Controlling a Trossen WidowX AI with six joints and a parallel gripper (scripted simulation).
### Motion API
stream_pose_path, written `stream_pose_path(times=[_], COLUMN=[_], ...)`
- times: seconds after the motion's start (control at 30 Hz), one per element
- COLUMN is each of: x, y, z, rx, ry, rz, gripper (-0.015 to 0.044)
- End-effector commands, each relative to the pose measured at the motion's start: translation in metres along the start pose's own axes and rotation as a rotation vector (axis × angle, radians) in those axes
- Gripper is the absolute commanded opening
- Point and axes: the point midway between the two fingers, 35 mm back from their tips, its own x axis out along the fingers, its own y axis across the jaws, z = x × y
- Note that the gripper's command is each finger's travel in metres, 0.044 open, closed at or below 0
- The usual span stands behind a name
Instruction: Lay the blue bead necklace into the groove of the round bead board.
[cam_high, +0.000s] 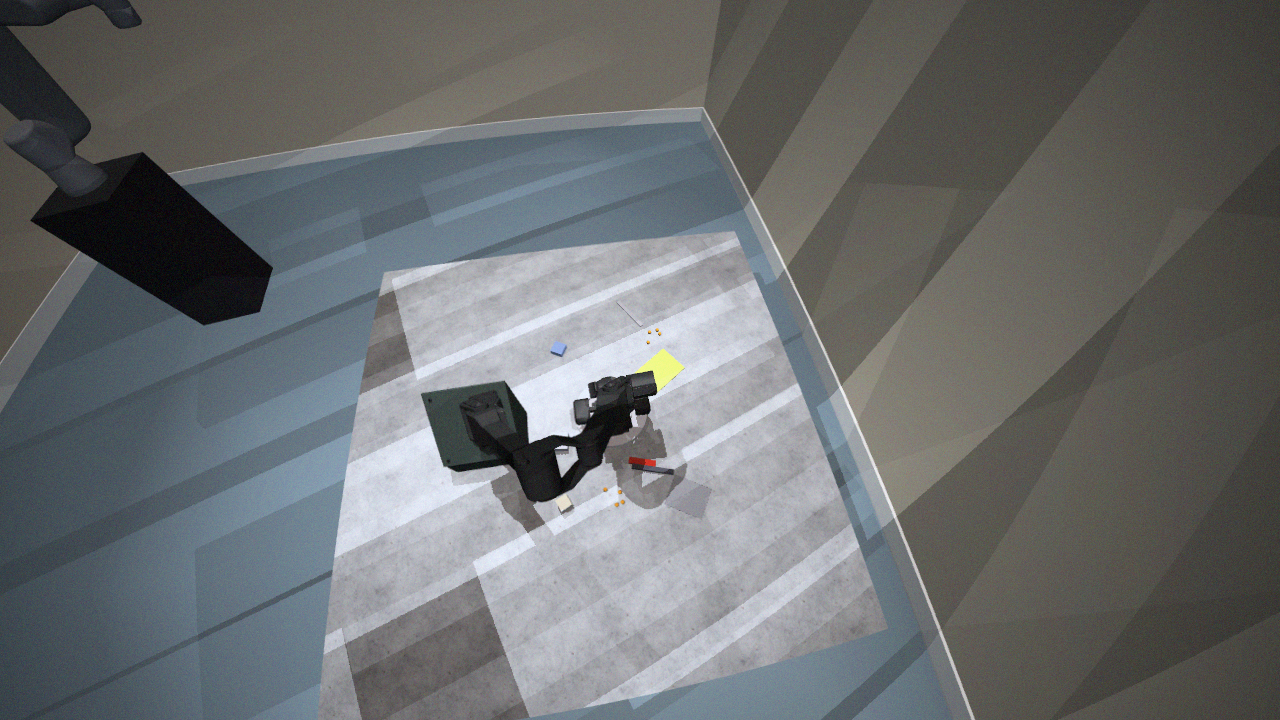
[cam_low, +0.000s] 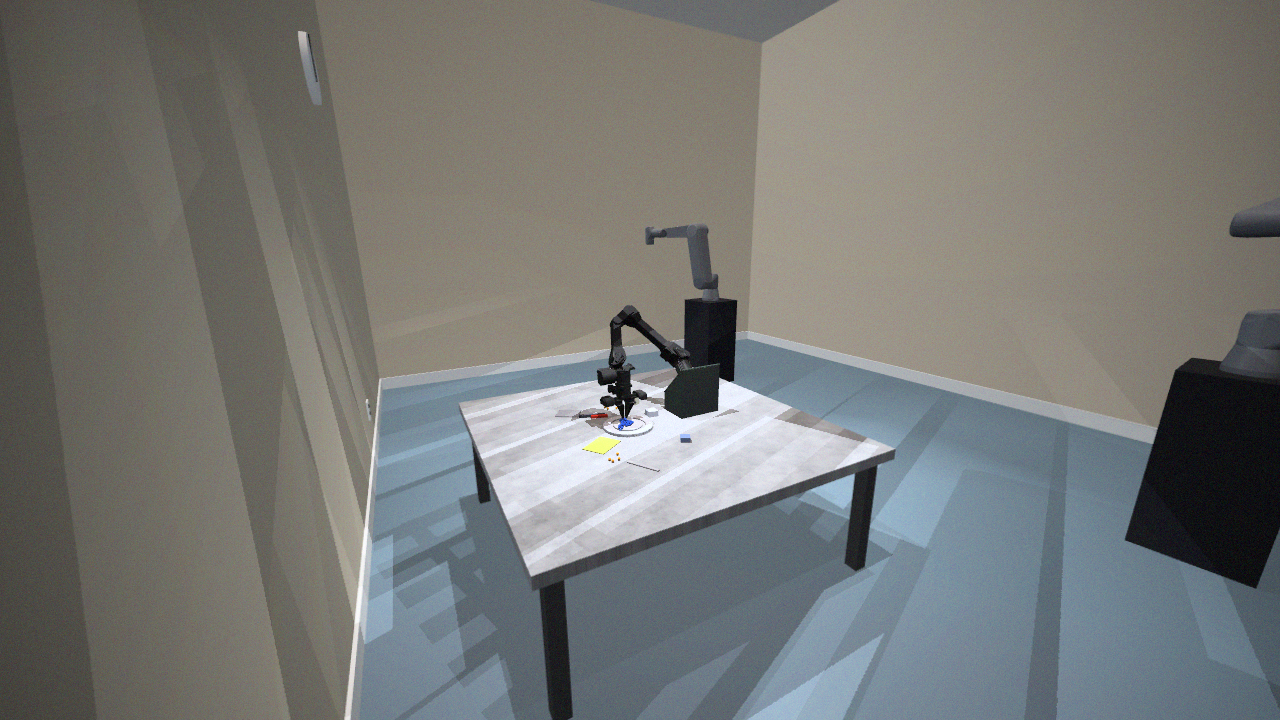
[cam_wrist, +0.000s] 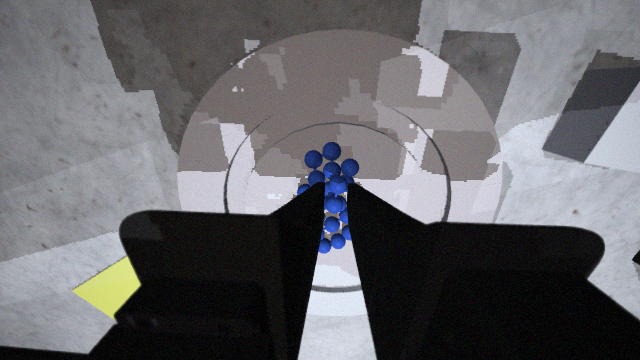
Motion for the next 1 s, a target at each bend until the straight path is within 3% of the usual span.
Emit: stream_pose_path(times=[0.0, 0.7, 0.97], x=[-0.001, 0.011, 0.008], y=[0.008, 0.028, 0.030], z=[0.001, -0.001, 0.000], rx=[0.007, 0.007, 0.015], ry=[-0.005, -0.006, 0.000], rz=[0.004, 0.005, 0.009], gripper=[0.0000, 0.0000, 0.0210])
